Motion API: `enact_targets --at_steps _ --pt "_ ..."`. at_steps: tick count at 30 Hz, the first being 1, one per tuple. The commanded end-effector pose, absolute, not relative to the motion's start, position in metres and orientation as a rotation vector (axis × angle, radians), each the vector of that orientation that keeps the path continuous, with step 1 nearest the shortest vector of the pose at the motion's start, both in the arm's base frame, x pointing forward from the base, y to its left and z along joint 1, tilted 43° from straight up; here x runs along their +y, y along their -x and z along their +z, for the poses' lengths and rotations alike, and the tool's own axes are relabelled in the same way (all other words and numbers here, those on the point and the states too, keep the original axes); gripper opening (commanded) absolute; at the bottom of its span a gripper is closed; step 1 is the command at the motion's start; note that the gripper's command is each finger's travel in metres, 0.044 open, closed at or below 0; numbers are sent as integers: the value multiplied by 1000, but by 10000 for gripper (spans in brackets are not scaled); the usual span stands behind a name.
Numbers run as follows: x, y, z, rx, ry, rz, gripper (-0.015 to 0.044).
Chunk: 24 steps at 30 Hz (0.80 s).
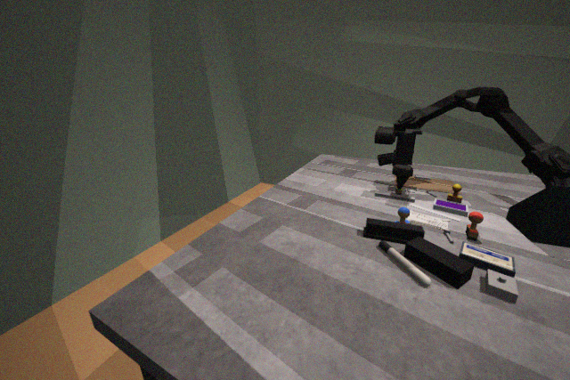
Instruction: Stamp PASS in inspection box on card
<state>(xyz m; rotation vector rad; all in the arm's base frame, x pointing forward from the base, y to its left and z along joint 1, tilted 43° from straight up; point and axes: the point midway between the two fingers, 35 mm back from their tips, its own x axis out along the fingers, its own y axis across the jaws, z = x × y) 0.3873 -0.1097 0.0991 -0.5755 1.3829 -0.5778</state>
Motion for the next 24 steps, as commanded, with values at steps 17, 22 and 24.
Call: enact_targets --at_steps 17,22,24 --pt "-111 -387 98 1384 576 -579 135" --pt "-111 -387 98 1384 576 -579 101" --pt "-111 -387 98 1384 576 -579 88"
